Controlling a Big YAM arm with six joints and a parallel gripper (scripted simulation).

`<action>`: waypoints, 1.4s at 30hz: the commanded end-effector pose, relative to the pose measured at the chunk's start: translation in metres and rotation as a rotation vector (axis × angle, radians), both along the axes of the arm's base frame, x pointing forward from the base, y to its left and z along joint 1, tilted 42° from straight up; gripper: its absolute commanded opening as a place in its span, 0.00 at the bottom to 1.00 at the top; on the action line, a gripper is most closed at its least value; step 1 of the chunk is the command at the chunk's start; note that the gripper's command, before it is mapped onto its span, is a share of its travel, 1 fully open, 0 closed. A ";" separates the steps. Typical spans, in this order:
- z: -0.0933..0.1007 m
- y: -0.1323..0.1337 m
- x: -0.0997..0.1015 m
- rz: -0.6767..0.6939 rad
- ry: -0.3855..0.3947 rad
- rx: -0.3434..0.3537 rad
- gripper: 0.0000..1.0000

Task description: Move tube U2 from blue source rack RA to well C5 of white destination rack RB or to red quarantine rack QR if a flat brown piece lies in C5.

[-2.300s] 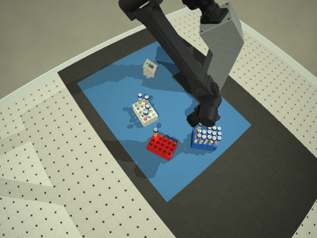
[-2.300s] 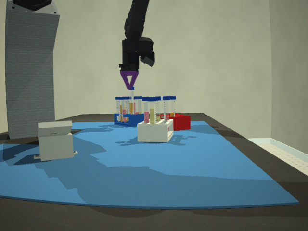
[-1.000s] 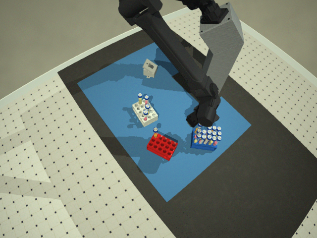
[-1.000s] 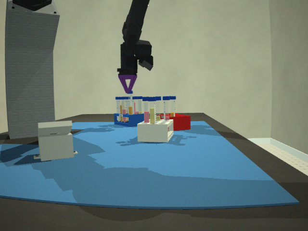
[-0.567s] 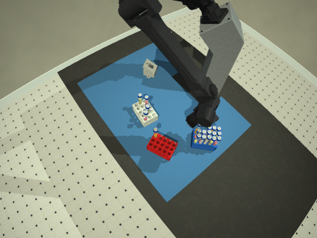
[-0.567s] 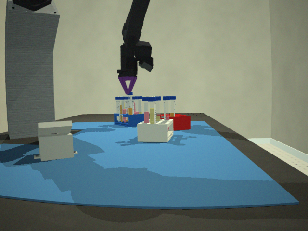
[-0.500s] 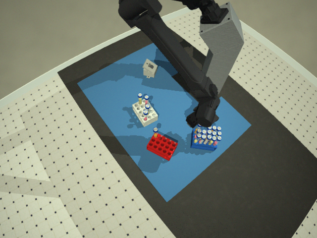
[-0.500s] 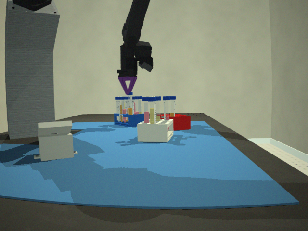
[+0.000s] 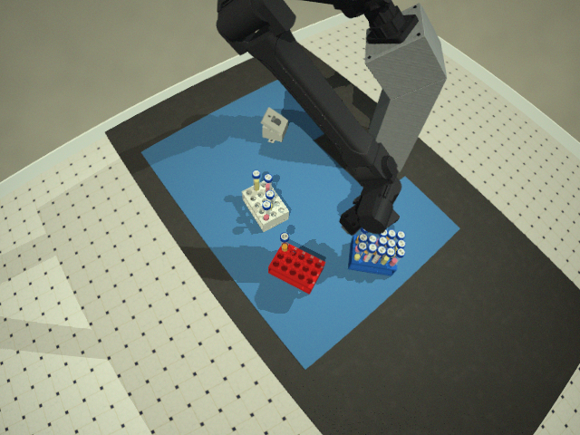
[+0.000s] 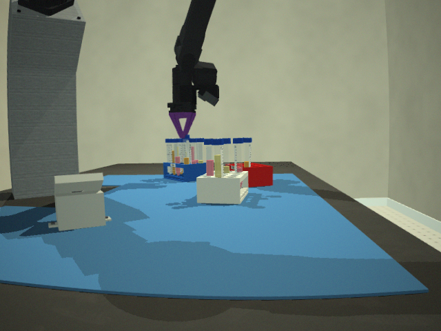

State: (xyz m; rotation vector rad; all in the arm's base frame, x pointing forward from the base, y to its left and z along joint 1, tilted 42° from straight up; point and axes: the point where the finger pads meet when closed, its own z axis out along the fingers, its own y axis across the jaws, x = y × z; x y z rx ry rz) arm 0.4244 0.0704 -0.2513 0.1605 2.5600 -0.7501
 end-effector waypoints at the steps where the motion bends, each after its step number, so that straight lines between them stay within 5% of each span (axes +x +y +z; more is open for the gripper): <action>1: -0.001 -0.003 0.002 0.004 -0.003 -0.008 0.00; 30: -0.004 -0.001 0.006 0.009 -0.008 -0.001 0.00; 31: -0.004 -0.001 0.006 0.009 -0.008 -0.001 0.24; 42: -0.004 -0.001 0.006 0.009 -0.008 -0.001 0.24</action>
